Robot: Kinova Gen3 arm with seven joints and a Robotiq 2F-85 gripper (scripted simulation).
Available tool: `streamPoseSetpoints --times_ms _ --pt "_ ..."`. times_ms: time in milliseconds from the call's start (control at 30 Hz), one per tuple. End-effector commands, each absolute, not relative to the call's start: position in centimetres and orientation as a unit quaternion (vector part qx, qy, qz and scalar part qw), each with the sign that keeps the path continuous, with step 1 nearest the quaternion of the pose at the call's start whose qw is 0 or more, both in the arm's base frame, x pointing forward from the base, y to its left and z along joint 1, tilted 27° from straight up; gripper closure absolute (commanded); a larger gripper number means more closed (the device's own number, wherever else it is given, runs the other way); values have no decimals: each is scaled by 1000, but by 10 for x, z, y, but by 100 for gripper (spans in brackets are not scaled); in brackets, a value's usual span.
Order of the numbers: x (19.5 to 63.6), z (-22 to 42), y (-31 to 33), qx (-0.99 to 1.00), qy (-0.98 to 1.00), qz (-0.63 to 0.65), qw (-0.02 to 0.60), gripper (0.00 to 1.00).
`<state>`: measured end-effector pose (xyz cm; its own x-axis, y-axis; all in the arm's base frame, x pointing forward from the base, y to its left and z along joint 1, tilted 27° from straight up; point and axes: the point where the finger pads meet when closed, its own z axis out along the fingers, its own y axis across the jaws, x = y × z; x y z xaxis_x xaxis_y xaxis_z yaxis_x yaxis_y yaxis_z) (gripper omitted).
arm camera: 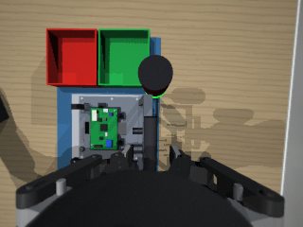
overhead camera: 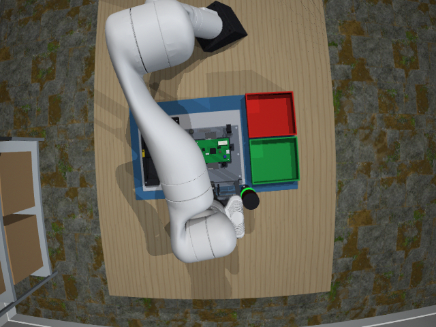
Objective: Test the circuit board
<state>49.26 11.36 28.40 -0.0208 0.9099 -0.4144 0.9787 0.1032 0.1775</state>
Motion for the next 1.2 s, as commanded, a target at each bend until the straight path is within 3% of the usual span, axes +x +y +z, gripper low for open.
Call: streamPoseSetpoints --times_ms 0,600,1167 --pt "493 285 114 665 710 -78 218 50" --pt "492 287 115 665 710 -78 218 50" --pt "482 330 135 665 710 -78 218 50"
